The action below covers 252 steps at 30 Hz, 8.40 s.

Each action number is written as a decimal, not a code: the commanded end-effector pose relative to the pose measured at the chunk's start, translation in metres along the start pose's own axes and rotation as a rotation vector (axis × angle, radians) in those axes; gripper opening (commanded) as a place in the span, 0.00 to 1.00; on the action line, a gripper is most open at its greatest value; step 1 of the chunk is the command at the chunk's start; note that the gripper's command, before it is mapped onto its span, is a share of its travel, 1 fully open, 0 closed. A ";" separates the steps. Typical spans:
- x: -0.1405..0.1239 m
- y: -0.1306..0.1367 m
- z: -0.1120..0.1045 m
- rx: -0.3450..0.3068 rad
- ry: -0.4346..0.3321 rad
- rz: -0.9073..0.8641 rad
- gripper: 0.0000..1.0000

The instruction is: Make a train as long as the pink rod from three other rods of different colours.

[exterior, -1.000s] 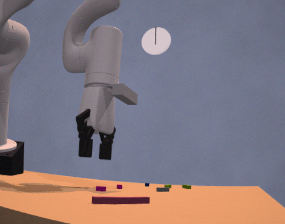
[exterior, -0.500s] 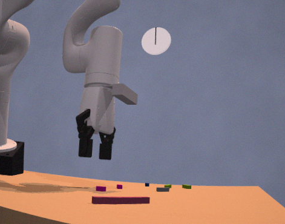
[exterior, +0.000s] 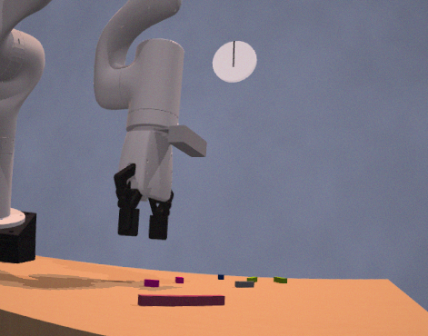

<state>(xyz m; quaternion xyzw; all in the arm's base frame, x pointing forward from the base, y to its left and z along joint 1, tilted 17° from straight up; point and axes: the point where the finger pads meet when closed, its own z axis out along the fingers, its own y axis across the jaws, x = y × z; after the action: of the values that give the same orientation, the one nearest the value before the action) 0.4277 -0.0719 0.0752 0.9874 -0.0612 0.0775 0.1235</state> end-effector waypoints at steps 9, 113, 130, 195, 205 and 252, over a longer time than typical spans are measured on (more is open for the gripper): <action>0.001 0.000 0.000 0.000 0.001 0.000 1.00; 0.118 -0.120 0.002 -0.001 0.003 -0.785 1.00; 0.118 -0.120 0.002 -0.001 0.003 -0.785 1.00; 0.158 -0.057 0.002 0.000 0.000 0.533 1.00; 0.166 -0.043 0.002 0.000 0.000 0.824 1.00; 0.195 0.025 0.000 0.001 0.000 2.077 1.00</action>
<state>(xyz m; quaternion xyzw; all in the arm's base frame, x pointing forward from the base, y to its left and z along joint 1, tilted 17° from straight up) 0.6132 -0.1087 0.1102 0.5090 -0.8501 0.1345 0.0058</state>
